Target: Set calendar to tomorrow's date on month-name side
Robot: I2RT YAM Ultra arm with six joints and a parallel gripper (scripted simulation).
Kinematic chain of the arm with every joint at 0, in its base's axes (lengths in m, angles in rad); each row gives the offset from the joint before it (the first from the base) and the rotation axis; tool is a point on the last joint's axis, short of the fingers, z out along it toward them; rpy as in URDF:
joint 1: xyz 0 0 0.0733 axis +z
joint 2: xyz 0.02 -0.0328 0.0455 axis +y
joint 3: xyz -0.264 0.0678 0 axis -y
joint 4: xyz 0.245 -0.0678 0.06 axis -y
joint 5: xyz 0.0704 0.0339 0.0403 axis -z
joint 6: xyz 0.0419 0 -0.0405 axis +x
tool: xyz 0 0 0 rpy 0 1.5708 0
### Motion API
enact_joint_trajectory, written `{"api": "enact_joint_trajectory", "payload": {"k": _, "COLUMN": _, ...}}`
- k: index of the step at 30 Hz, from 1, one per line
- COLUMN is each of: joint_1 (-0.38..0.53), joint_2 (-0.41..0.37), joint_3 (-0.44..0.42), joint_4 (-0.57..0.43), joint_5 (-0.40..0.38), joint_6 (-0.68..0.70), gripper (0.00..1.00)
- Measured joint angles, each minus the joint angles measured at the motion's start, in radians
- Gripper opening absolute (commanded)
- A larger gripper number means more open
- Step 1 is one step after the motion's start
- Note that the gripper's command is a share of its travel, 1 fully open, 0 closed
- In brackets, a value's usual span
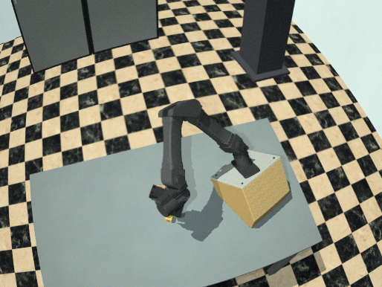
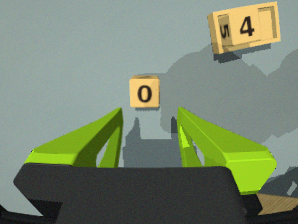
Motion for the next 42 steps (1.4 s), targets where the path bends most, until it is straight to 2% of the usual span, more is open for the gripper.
{"api": "enact_joint_trajectory", "payload": {"k": 8, "joint_1": 0.047, "joint_2": 0.016, "joint_3": -0.151, "joint_4": 0.232, "joint_5": 0.131, "joint_6": -0.076, "gripper": 0.45}}
{"api": "enact_joint_trajectory", "payload": {"k": 14, "joint_1": 0.052, "joint_2": 0.018, "joint_3": -0.152, "joint_4": 0.322, "joint_5": 0.179, "joint_6": -0.103, "gripper": 0.45}}
{"api": "enact_joint_trajectory", "payload": {"k": 28, "joint_1": 0.052, "joint_2": 0.050, "joint_3": -0.200, "joint_4": 0.481, "joint_5": 0.219, "joint_6": -0.188, "gripper": 0.45}}
{"api": "enact_joint_trajectory", "payload": {"k": 34, "joint_1": 0.064, "joint_2": 0.087, "joint_3": -0.254, "joint_4": 0.667, "joint_5": 0.256, "joint_6": -0.286, "gripper": 0.45}}
{"api": "enact_joint_trajectory", "payload": {"k": 42, "joint_1": 0.075, "joint_2": 0.140, "joint_3": -0.340, "joint_4": 0.969, "joint_5": 0.313, "joint_6": -0.460, "gripper": 0.45}}
